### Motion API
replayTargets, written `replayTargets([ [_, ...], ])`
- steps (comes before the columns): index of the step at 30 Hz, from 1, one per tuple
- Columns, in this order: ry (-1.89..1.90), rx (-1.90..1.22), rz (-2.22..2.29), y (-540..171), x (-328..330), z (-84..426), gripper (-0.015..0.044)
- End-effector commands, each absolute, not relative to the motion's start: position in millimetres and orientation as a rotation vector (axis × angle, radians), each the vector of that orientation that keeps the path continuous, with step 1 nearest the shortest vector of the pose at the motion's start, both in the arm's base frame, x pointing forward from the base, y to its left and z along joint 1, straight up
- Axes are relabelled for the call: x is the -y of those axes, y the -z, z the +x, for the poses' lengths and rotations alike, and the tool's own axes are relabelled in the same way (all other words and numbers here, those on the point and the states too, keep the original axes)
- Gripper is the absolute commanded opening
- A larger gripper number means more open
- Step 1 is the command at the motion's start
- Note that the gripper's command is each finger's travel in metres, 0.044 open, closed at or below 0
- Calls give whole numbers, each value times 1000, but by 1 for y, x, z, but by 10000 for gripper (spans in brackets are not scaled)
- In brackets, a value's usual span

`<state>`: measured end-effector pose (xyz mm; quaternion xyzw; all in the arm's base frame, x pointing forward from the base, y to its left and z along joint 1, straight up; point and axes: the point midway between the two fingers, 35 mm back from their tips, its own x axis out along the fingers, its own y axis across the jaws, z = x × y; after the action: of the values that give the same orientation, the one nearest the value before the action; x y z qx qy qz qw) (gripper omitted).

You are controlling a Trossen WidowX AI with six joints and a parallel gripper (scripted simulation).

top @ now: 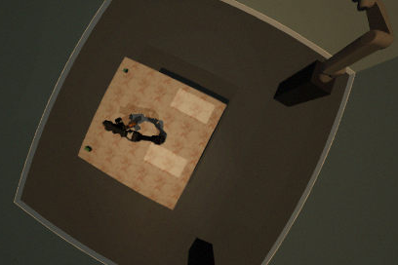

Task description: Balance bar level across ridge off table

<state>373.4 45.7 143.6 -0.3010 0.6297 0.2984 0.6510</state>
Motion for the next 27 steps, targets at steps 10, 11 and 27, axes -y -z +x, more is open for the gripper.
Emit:
replayTargets([
  [10,-794,-1378,-811,-146,-96,375,0],
  [11,-800,-1376,-816,-146,-99,374,0],
  [27,-807,-1373,-823,-128,-104,374,0],
])
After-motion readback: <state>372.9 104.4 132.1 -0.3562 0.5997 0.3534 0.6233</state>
